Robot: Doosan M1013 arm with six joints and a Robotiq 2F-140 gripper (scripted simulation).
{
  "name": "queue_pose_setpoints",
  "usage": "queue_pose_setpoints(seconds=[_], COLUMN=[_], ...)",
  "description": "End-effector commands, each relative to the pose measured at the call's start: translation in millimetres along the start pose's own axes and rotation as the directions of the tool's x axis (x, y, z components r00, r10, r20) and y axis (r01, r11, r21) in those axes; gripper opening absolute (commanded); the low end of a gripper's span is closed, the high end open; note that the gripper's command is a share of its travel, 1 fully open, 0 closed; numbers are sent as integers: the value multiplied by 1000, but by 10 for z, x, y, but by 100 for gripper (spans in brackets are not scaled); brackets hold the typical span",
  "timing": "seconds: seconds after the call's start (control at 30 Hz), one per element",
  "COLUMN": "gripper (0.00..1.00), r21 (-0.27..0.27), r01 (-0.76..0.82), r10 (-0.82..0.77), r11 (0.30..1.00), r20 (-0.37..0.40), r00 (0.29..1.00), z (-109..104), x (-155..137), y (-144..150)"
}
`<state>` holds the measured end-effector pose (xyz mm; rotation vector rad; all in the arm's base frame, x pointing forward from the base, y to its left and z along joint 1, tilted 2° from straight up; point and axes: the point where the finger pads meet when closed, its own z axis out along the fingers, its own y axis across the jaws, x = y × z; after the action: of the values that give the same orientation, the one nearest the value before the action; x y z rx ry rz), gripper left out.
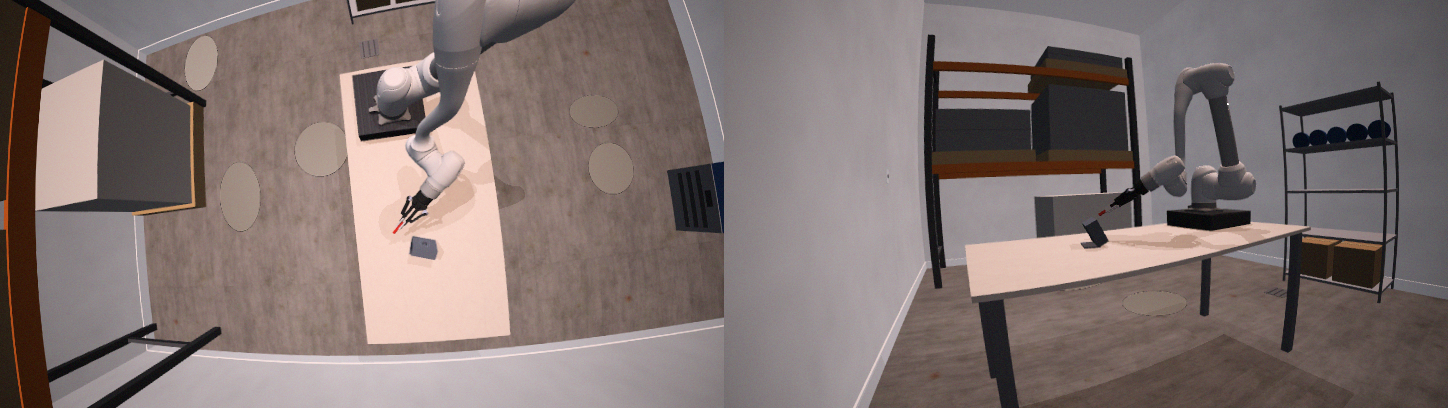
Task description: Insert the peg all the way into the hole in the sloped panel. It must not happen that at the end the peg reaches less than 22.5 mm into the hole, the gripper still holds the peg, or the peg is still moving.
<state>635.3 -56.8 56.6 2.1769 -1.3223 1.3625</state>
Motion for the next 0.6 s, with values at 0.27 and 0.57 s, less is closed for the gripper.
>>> queue_pose_setpoints(seconds=[0.27,0.57], gripper=[0,0], r21=[101,180], r01=[123,217], r10=[-123,-218], r11=[987,959], r20=[-5,-18], r00=[992,976], z=[-175,-333], x=[-169,-326], y=[-215,-375])
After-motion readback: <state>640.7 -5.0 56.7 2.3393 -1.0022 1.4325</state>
